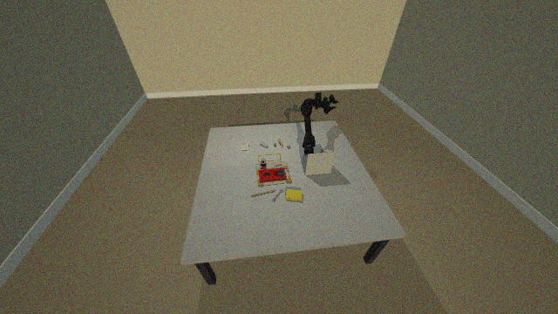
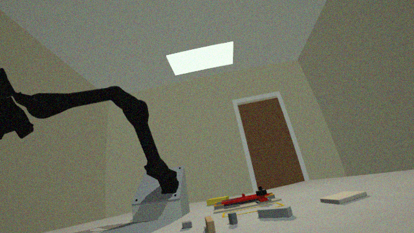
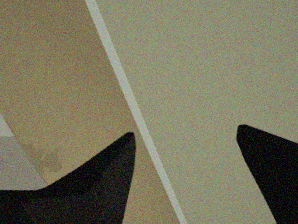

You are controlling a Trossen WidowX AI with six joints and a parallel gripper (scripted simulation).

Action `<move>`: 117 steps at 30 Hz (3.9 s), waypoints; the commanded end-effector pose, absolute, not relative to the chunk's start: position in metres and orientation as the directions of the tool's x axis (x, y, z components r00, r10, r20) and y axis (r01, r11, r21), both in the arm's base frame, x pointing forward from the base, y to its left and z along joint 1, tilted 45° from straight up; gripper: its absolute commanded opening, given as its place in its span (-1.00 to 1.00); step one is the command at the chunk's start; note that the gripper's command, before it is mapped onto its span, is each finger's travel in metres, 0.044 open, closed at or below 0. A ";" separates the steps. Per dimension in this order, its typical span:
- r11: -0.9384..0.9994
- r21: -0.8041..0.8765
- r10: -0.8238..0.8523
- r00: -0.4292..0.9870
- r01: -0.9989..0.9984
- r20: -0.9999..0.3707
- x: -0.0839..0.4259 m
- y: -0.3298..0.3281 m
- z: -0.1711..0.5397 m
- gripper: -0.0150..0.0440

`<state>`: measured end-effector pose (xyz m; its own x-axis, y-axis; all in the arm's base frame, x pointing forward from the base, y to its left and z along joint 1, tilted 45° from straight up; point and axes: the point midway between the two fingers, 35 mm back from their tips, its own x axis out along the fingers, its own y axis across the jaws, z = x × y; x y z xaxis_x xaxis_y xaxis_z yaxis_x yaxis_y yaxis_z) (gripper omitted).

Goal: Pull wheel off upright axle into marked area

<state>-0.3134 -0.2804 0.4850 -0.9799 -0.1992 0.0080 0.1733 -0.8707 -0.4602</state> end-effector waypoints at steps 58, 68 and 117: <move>0.752 -0.524 -0.616 0.143 0.399 -0.774 0.396 -0.125 0.121 0.53; 0.723 -0.691 -0.689 0.068 -0.004 -0.721 0.363 0.021 0.048 0.53; 0.711 -0.703 -0.701 0.061 -0.025 -0.711 0.365 -0.024 0.001 -0.49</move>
